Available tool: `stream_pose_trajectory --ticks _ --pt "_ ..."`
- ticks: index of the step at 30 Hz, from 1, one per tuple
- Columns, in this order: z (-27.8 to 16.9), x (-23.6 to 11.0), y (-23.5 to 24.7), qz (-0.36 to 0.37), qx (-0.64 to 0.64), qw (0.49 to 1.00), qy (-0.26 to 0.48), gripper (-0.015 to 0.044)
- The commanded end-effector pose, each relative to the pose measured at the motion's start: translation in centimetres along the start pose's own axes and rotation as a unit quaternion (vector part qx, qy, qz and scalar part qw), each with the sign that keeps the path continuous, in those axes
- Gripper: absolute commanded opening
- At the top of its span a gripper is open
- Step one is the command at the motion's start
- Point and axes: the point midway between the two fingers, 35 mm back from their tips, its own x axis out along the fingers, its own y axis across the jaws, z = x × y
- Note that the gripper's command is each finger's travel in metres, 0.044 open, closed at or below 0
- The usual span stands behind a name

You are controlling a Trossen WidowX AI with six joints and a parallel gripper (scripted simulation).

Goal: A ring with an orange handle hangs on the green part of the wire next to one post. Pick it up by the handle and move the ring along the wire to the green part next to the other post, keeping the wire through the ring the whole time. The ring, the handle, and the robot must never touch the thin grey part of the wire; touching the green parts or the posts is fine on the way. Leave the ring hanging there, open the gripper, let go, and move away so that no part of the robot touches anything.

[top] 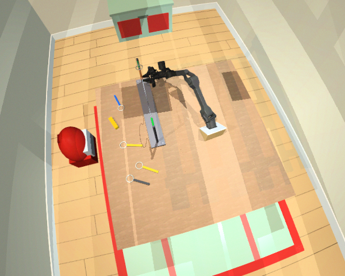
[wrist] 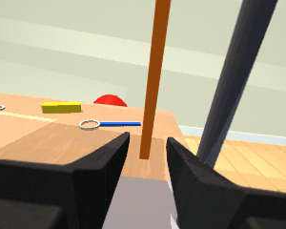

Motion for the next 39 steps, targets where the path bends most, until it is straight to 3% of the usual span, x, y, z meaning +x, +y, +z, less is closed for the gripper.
stream_pose_trajectory --ticks 1,15,37,39 --pt "0.0 0.7 0.0 -0.001 -0.003 1.0 0.0 0.016" --pt "0.1 2.8 0.2 -0.001 -0.002 1.0 0.0 0.016" --pt "0.1 2.9 0.2 -0.001 -0.002 1.0 0.0 0.016" --pt "0.1 2.8 0.2 0.0 0.0 1.0 -0.001 0.0107"
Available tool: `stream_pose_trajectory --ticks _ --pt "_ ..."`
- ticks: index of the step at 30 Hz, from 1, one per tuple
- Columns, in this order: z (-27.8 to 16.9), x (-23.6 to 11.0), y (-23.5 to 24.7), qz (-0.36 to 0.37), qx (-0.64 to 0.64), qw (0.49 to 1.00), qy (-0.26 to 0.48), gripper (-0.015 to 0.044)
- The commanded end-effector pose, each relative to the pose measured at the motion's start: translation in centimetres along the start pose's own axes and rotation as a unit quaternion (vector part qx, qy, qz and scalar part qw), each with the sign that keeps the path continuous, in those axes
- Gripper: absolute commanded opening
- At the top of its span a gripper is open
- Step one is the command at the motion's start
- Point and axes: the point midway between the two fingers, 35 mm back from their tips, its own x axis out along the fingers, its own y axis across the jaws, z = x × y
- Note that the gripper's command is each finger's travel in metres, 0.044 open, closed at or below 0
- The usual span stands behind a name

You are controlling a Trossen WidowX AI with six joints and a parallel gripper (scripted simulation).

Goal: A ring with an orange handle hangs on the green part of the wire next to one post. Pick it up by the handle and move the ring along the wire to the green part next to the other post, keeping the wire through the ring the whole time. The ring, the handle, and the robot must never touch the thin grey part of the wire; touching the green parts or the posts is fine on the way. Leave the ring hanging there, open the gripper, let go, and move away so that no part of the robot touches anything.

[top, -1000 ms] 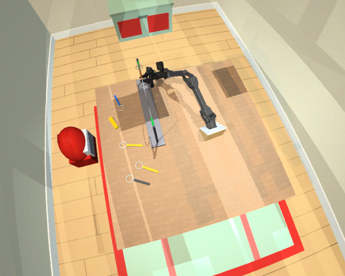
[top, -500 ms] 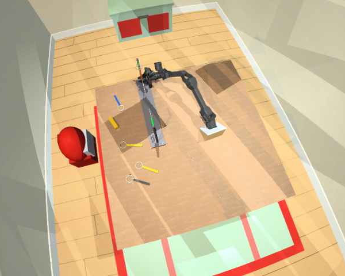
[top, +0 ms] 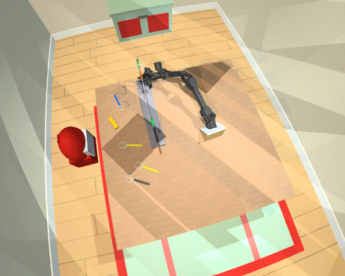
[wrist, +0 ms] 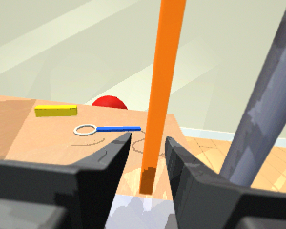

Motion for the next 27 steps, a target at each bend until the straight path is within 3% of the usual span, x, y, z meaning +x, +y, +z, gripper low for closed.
stream_pose_trajectory --ticks 1,10,27 --pt "0.0 0.0 0.0 0.0 0.0 1.0 0.0 0.0081" --pt "0.0 0.0 0.0 0.0 0.0 1.0 0.0 -0.015" --pt "1.6 0.0 0.2 -0.003 -0.002 1.0 0.0 -0.015"
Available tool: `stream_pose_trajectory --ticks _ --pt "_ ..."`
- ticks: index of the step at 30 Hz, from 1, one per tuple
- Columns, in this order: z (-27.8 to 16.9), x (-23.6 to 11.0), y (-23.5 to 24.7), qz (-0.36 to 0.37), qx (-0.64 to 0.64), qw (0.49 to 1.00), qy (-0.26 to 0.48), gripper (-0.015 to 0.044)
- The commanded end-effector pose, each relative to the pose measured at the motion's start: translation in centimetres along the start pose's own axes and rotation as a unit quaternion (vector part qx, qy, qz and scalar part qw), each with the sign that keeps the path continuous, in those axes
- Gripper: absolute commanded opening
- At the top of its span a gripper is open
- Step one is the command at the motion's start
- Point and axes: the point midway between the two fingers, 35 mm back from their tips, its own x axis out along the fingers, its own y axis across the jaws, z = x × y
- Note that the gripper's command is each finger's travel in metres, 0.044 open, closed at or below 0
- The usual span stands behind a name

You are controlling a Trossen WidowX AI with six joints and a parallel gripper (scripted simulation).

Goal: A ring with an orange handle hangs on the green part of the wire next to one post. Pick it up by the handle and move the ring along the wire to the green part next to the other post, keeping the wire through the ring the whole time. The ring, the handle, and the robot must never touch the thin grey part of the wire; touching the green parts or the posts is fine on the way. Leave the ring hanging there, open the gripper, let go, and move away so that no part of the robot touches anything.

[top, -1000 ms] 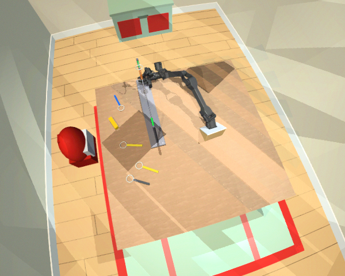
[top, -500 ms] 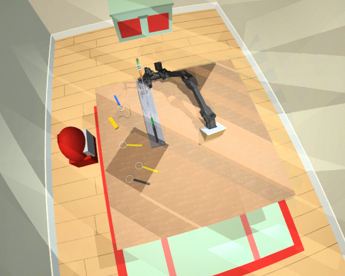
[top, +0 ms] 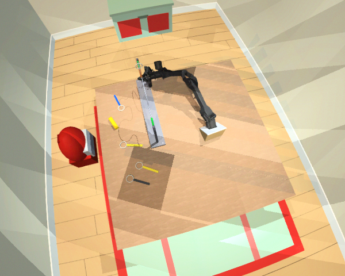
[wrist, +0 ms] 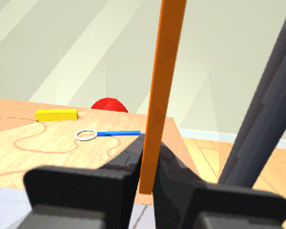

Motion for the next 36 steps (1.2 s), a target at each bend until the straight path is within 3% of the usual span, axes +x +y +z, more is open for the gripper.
stream_pose_trajectory --ticks 1,20,36 --pt "0.3 0.0 0.0 -0.001 -0.002 1.0 0.001 -0.015" --pt "0.3 -0.1 0.1 -0.001 -0.002 1.0 0.006 -0.015" --pt "0.8 -3.6 1.6 -0.001 -0.001 0.99 0.141 -0.015"
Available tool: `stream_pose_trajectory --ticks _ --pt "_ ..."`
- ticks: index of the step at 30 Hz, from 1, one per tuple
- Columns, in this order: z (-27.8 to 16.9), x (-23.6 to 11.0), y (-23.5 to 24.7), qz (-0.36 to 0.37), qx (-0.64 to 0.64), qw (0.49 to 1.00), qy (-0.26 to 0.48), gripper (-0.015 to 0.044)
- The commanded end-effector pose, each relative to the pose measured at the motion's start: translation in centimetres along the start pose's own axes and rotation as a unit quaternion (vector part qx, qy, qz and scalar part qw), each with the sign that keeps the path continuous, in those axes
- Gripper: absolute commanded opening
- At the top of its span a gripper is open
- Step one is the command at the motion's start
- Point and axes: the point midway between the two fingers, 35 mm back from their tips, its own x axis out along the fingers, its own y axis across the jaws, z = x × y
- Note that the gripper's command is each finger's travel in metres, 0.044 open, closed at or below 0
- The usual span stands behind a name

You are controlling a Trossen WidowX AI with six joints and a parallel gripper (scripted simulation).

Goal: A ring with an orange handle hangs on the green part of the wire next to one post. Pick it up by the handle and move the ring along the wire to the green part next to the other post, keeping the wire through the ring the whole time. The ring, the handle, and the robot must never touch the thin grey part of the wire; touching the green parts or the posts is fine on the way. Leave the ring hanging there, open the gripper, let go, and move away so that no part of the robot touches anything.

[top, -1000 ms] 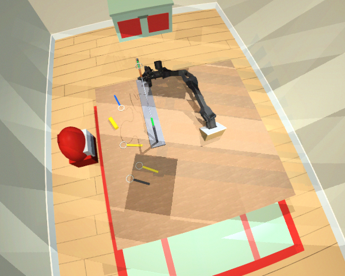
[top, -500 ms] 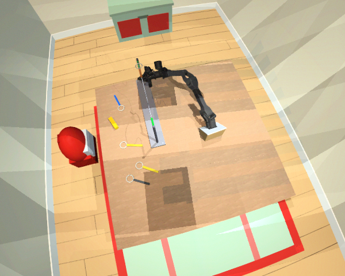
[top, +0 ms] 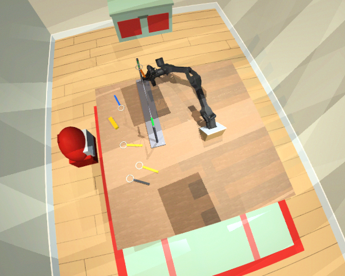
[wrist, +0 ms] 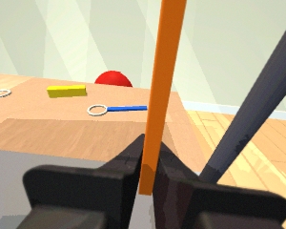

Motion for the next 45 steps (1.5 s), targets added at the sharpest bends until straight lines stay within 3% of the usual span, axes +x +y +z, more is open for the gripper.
stream_pose_trajectory --ticks 1,14,45 --pt "0.0 -1.0 0.5 0.001 -0.003 0.999 0.036 -0.015" --pt "0.5 -3.9 2.2 0.007 0.011 0.989 0.146 -0.015" --pt "2.1 -4.3 10.3 0.092 0.228 0.959 0.143 -0.015"
